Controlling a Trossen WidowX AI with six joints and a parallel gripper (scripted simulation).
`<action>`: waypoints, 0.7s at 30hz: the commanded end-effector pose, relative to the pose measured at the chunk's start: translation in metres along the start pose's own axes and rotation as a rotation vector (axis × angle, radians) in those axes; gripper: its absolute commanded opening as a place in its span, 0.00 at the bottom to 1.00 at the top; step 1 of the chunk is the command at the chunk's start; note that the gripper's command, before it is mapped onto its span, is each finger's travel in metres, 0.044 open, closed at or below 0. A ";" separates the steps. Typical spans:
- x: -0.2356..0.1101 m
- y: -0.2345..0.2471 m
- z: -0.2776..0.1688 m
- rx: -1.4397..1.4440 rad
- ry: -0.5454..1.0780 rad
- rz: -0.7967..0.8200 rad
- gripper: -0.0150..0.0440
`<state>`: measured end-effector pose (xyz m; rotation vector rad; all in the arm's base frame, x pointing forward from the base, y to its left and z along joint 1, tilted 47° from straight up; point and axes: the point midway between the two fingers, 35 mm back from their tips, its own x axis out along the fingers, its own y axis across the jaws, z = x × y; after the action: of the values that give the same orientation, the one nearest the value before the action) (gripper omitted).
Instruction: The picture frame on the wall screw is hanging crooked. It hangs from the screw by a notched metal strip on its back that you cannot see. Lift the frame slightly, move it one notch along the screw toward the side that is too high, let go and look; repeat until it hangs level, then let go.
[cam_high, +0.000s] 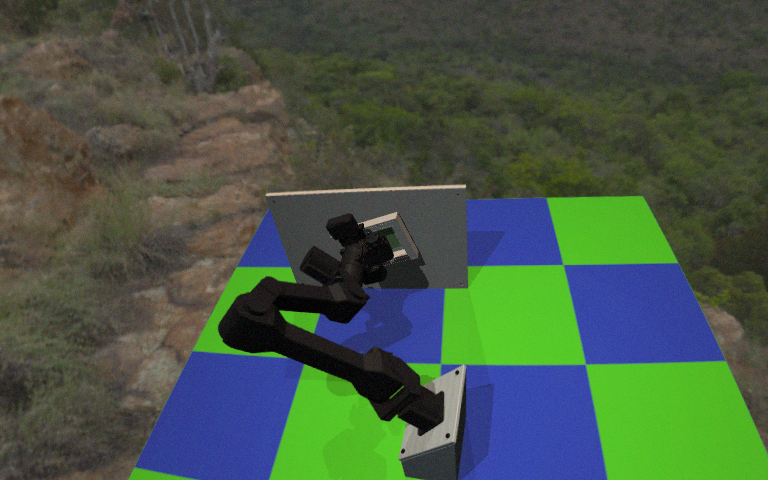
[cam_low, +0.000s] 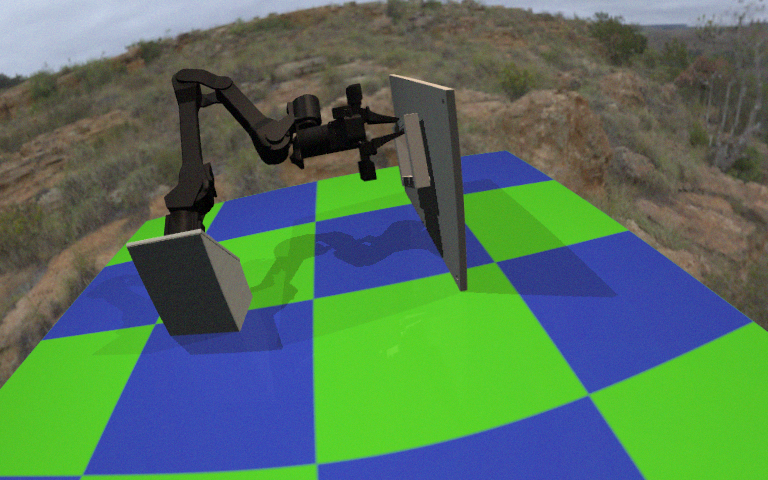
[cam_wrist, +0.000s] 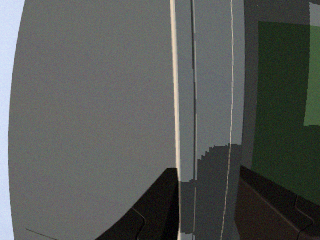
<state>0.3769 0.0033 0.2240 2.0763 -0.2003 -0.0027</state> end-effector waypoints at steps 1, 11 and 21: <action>0.000 0.000 0.000 0.021 0.002 0.000 0.25; 0.000 0.000 0.000 0.069 0.002 0.000 0.25; 0.000 0.000 0.000 0.126 0.002 0.000 0.25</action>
<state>0.3768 0.0029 0.2240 2.1845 -0.2050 0.0084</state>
